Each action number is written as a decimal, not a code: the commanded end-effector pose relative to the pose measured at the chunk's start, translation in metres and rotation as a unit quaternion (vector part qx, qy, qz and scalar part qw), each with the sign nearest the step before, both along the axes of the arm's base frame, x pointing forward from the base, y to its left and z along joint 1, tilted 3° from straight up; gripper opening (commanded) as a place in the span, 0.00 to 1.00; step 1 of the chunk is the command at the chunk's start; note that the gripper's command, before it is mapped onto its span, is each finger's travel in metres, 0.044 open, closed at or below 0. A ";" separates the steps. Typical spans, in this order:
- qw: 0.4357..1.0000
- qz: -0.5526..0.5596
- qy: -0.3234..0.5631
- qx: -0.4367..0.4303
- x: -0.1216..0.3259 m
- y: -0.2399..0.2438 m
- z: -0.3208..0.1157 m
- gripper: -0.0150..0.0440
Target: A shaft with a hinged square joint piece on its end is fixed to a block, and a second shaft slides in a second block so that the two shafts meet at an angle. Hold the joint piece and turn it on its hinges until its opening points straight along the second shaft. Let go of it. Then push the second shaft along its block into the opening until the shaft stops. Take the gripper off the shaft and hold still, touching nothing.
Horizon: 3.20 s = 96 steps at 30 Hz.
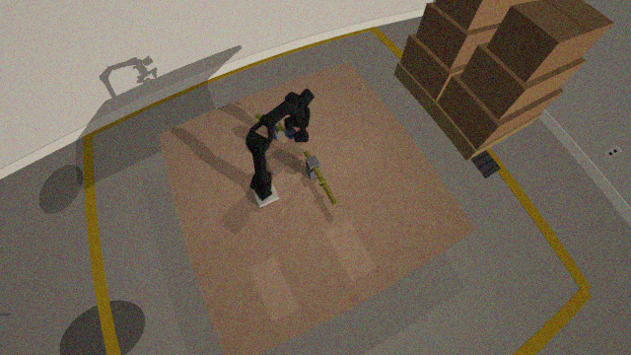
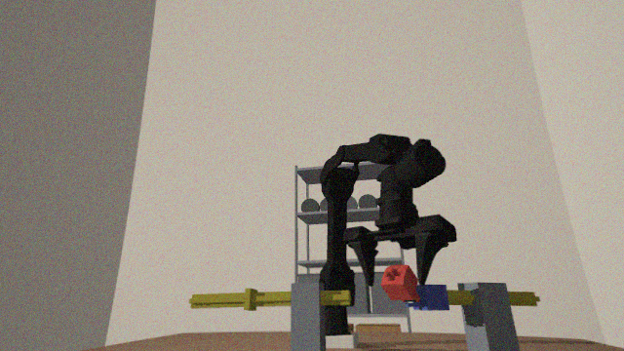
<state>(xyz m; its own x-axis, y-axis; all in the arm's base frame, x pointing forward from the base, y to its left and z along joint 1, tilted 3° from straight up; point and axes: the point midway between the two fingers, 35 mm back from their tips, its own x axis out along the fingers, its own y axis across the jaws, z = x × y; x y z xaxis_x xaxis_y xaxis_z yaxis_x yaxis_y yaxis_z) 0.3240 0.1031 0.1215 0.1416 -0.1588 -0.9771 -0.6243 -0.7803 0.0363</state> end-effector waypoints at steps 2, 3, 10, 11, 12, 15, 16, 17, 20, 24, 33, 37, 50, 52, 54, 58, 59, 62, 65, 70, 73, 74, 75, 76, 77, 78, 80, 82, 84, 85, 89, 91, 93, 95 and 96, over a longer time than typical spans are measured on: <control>1.000 -0.004 -0.005 0.000 -0.007 0.003 0.001 1.00; 1.000 -0.004 -0.005 0.000 -0.006 0.003 -0.001 1.00; 1.000 -0.004 -0.005 0.000 -0.004 0.001 -0.012 1.00; 1.000 -0.004 -0.005 0.000 -0.004 0.001 -0.014 1.00; 1.000 -0.004 -0.005 0.000 -0.004 0.001 -0.015 1.00; 1.000 -0.004 -0.005 0.000 -0.003 0.000 -0.020 1.00; 1.000 -0.004 -0.005 0.000 -0.003 0.000 -0.022 1.00; 1.000 -0.004 -0.006 0.000 -0.003 0.000 -0.023 1.00; 1.000 -0.004 -0.006 0.000 -0.002 -0.001 -0.027 1.00; 1.000 -0.004 -0.006 0.000 -0.002 -0.001 -0.027 0.87; 1.000 -0.004 -0.006 0.000 -0.002 -0.001 -0.027 0.56; 1.000 -0.004 -0.006 0.000 -0.002 -0.001 -0.027 0.56; 1.000 -0.004 -0.006 0.000 -0.002 -0.001 -0.027 0.56; 1.000 -0.004 -0.006 0.000 -0.002 -0.001 -0.027 0.56; 1.000 -0.004 -0.006 0.000 -0.002 -0.001 -0.027 0.56; 1.000 -0.004 -0.006 0.000 -0.002 -0.001 -0.027 0.56; 1.000 -0.004 -0.006 0.000 -0.002 -0.001 -0.027 0.56; 1.000 -0.004 -0.006 0.000 -0.002 -0.001 -0.027 0.56; 1.000 -0.004 -0.006 0.000 -0.002 -0.001 -0.027 0.56; 1.000 -0.004 -0.006 0.000 -0.002 -0.001 -0.027 0.56; 1.000 -0.004 -0.006 0.000 -0.002 -0.001 -0.027 0.56; 1.000 -0.004 -0.006 0.000 -0.002 -0.001 -0.027 0.56; 1.000 -0.004 -0.006 0.000 -0.002 -0.001 -0.027 0.56; 1.000 -0.004 -0.006 0.000 -0.002 -0.001 -0.027 0.56; 1.000 -0.004 -0.006 0.000 -0.002 -0.001 -0.027 0.56; 1.000 -0.004 -0.006 0.000 -0.002 -0.001 -0.027 0.56; 1.000 -0.004 -0.006 0.000 -0.002 -0.001 -0.027 0.56; 1.000 -0.004 -0.006 0.000 -0.002 -0.001 -0.027 0.56; 1.000 -0.004 -0.006 0.000 -0.002 -0.001 -0.027 0.56; 1.000 -0.004 -0.006 0.000 -0.002 -0.001 -0.027 0.56; 1.000 -0.004 -0.006 0.000 -0.002 -0.001 -0.027 0.56; 1.000 -0.004 -0.006 0.000 -0.002 -0.001 -0.027 0.56; 1.000 -0.004 -0.006 0.000 -0.002 -0.001 -0.027 0.56; 1.000 -0.004 -0.006 0.000 -0.002 -0.001 -0.027 0.56; 1.000 -0.004 -0.006 0.000 -0.002 -0.001 -0.027 0.56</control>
